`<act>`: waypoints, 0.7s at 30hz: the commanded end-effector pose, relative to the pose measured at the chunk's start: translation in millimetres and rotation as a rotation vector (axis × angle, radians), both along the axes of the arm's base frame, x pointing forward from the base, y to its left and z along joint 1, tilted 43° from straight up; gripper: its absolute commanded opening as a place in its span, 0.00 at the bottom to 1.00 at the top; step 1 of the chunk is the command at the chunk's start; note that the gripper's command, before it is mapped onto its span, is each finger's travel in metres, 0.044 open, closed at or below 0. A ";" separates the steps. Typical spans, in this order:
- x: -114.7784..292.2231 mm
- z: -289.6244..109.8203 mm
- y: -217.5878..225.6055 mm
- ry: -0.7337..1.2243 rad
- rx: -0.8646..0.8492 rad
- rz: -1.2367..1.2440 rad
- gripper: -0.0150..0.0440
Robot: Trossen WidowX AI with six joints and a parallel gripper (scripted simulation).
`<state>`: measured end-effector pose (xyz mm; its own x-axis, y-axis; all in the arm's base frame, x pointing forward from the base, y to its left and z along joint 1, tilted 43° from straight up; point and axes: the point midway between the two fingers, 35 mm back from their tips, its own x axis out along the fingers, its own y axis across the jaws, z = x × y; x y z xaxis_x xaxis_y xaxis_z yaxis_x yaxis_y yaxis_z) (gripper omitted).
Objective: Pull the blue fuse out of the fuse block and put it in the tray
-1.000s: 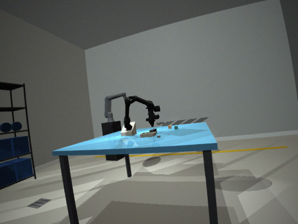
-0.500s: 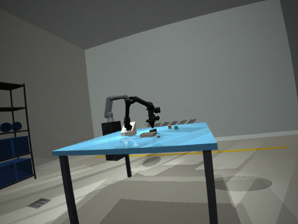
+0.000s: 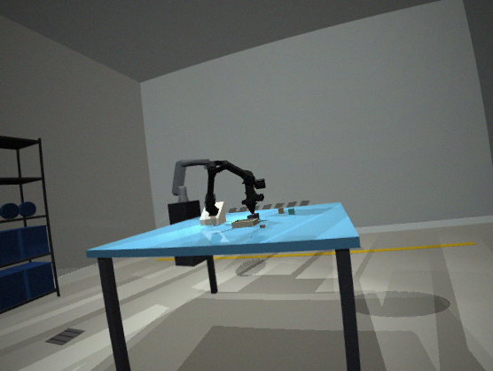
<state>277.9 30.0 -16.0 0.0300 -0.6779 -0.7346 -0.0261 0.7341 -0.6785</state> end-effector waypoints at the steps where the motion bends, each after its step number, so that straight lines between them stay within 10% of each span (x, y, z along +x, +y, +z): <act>1: 0.6 -0.1 -0.6 -0.001 -0.003 0.004 0.38; 21: 0.9 -7.4 -7.5 -0.001 -0.004 0.004 0.38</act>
<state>278.4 23.6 -22.8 0.0306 -0.6780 -0.7344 -0.0257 0.7340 -0.6787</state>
